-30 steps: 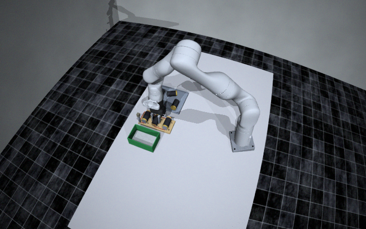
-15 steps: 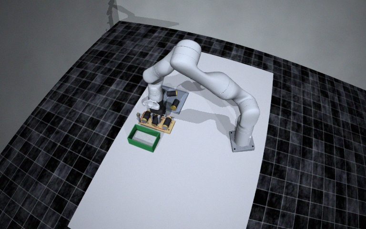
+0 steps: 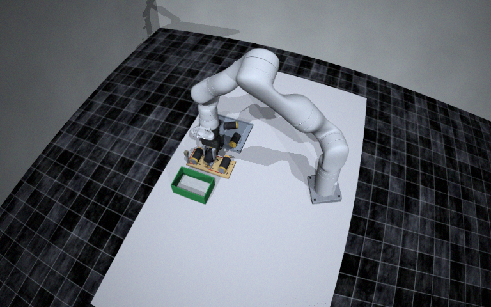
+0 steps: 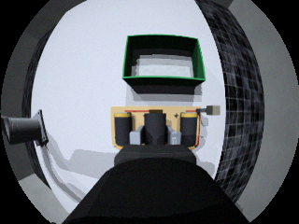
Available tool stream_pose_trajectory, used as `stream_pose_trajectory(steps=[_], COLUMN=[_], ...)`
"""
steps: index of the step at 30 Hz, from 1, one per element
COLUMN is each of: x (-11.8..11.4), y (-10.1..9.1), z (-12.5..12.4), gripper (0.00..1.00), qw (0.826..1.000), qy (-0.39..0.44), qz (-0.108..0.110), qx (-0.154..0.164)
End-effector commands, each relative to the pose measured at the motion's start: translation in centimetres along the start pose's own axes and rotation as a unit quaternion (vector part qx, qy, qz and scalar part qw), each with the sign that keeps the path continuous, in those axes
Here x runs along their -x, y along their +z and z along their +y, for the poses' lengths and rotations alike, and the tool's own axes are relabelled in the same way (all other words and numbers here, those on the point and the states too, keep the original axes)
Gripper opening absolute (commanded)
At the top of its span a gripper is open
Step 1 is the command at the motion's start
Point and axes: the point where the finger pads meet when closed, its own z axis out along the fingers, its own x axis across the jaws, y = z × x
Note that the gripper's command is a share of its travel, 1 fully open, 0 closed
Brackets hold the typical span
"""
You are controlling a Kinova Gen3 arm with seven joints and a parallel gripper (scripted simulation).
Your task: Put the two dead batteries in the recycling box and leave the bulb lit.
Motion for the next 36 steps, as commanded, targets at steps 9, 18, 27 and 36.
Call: stream_pose_trajectory(steps=[9, 18, 27, 36], x=[-0.3, -0.3, -0.2, -0.2], y=[-1.0, -5.1, -8.5, -8.5], z=[-0.4, -0.4, -0.3, -0.3], gripper=[0.57, 0.57, 0.57, 0.57], qw=[1.000, 1.000, 1.000, 1.000], qy=[-0.003, -0.003, -0.003, -0.001], qz=[0.006, 0.006, 0.006, 0.006], qx=[-0.003, -0.003, -0.003, -0.003])
